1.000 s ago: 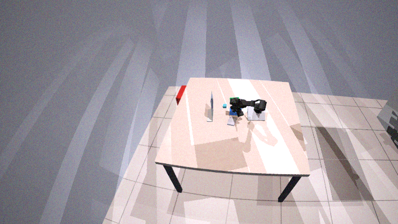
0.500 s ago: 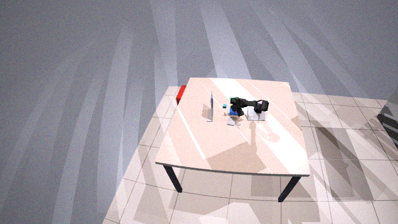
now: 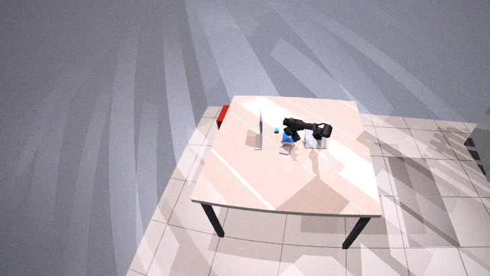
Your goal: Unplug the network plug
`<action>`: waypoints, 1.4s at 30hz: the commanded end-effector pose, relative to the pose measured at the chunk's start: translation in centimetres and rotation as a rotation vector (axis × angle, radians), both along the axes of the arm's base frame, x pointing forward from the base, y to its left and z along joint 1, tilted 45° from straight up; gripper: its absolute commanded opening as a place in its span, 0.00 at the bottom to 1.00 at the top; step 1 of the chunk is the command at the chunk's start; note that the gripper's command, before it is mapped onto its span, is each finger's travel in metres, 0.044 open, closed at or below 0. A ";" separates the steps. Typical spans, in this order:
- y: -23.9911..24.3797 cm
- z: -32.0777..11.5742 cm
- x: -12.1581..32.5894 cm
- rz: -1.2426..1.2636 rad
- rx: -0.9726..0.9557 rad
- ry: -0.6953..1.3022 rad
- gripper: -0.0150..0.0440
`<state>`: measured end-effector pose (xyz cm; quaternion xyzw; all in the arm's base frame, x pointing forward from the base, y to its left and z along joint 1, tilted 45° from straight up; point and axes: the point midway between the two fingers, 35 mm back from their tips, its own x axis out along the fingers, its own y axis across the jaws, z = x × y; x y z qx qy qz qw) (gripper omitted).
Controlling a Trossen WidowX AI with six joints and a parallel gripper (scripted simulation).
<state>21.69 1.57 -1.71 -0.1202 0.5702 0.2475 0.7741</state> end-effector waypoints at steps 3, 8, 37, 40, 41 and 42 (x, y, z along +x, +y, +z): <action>-0.5 0.6 0.2 0.003 0.004 -0.001 0.52; -1.0 1.2 0.3 0.003 0.004 -0.001 0.52; -3.9 4.5 0.3 0.003 0.003 -0.001 0.52; -4.2 4.8 0.3 0.003 0.003 -0.001 0.52; -4.3 4.9 0.2 0.003 0.003 -0.002 0.52; -4.1 4.6 0.3 0.000 -0.002 0.002 0.52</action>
